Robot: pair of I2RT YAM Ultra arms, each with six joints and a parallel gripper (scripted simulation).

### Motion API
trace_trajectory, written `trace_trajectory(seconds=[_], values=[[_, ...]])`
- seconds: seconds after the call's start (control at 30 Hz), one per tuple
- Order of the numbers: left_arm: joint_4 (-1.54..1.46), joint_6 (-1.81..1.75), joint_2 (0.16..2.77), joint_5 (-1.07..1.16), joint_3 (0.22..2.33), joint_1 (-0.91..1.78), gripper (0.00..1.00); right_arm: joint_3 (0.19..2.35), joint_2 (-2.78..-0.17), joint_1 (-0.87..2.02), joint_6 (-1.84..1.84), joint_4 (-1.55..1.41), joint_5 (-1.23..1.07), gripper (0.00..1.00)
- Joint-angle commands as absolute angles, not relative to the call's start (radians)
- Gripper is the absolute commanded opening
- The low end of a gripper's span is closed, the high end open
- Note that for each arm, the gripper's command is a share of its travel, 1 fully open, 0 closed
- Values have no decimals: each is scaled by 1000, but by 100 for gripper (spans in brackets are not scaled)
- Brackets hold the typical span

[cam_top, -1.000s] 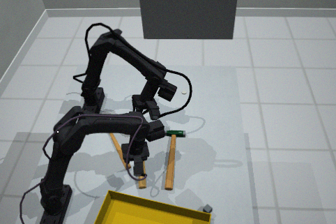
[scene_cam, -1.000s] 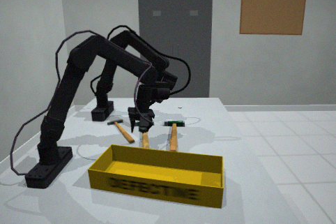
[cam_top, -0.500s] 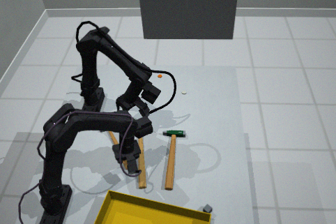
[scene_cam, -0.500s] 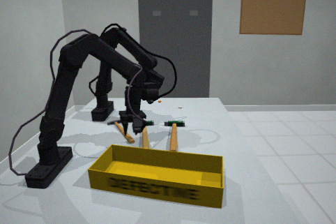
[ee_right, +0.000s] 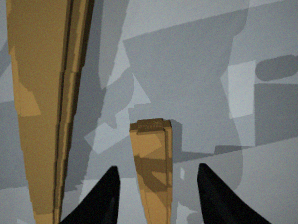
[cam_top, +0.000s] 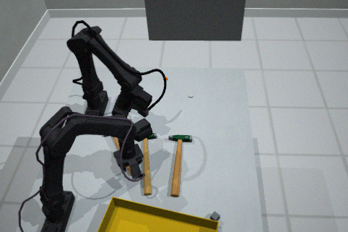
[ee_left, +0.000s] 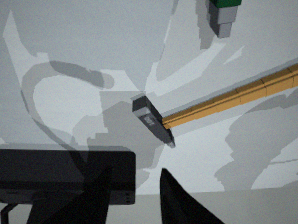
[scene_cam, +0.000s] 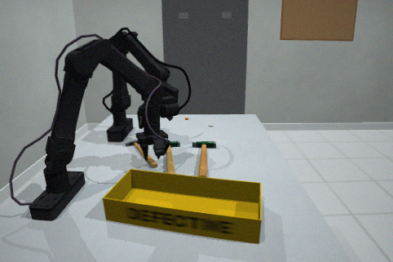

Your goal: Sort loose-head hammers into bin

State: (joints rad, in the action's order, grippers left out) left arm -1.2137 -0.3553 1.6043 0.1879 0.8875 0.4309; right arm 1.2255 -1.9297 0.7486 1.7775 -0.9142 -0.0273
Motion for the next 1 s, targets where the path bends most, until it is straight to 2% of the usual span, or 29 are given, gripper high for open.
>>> trace_trajectory(seconds=[0.0,0.5,0.97], values=[[-1122,-598,1530,175,824,468,37,1201,-1885,769,1771,-870,2,47],[-868,-1155,1332,60,611,589,37,1186,-1876,779,1771,-870,8,47],[-796,-1259,1294,2,528,689,37,1191,-1885,773,1775,-870,0,47]])
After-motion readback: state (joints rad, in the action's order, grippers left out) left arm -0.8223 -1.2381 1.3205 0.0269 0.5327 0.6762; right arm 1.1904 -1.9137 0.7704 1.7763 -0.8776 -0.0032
